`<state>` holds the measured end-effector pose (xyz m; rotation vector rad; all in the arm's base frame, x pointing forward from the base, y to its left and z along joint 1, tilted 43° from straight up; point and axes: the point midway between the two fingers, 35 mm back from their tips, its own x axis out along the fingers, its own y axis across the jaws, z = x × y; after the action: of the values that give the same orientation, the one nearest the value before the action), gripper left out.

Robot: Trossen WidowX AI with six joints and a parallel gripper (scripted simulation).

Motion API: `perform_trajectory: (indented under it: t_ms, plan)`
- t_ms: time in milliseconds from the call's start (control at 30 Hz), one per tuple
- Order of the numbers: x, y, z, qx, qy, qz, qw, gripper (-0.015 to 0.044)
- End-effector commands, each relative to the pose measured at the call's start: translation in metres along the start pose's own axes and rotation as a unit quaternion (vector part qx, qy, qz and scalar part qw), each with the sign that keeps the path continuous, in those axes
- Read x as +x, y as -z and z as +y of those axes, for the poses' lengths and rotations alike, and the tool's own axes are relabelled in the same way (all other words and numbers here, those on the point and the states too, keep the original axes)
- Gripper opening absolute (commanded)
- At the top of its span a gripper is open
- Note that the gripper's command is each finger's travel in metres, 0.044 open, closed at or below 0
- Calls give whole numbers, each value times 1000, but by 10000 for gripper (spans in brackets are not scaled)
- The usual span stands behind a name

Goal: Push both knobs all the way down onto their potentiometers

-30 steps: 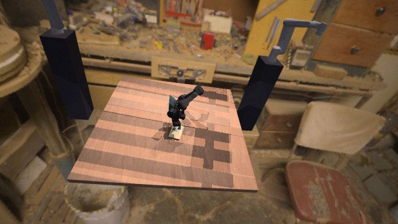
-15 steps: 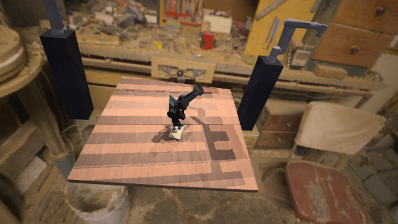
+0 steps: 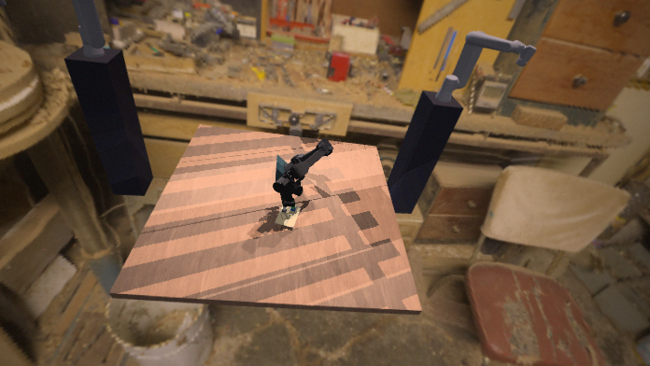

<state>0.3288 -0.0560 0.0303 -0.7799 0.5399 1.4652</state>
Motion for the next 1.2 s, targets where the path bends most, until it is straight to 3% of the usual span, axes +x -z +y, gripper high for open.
perform_trajectory:
  t_ms: [0,1167]
  plan:
    - [23,-4,-3,-12,-16,-11,1000,0]
    - [21,-3,-3,-12,-16,-11,1000,0]
